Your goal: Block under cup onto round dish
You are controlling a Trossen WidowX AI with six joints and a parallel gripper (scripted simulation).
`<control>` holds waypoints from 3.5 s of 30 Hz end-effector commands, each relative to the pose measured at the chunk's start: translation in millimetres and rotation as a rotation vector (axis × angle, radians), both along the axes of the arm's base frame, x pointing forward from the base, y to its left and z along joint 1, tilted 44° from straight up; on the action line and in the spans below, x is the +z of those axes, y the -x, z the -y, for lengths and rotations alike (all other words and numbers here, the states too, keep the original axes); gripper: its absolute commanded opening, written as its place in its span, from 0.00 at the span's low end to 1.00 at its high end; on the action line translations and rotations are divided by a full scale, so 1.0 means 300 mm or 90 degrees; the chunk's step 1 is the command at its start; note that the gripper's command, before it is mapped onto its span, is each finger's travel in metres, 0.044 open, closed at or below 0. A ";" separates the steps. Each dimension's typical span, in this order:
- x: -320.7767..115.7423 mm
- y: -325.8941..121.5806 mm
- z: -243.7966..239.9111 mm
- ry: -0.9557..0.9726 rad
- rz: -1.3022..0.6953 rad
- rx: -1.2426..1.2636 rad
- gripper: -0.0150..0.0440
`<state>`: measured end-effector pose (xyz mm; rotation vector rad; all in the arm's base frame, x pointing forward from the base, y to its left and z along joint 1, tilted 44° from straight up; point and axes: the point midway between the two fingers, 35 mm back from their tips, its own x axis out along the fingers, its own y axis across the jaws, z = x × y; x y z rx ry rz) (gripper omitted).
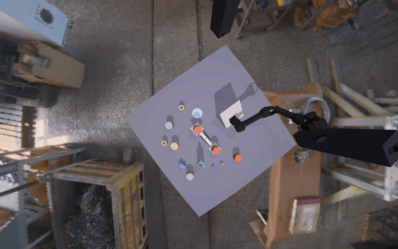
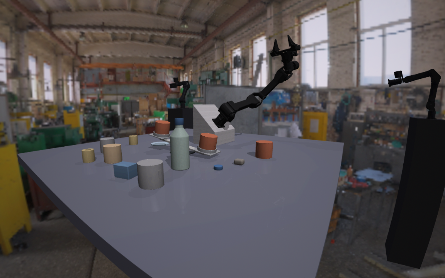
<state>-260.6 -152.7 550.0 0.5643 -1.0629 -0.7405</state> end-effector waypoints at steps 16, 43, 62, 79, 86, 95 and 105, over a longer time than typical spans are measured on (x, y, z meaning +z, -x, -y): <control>0.151 -0.544 -0.221 0.199 -0.361 -0.077 1.00; -0.132 -1.325 -0.223 0.367 -0.884 0.000 1.00; -0.630 -1.633 -0.095 0.388 -1.192 0.263 1.00; -1.102 -1.648 -0.046 0.293 -1.267 0.638 1.00; -1.249 -1.611 -0.064 0.226 -1.217 0.788 1.00; -1.384 -1.555 -0.106 0.125 -1.094 0.945 1.00; -1.467 -1.503 -0.158 0.001 -0.900 1.048 1.00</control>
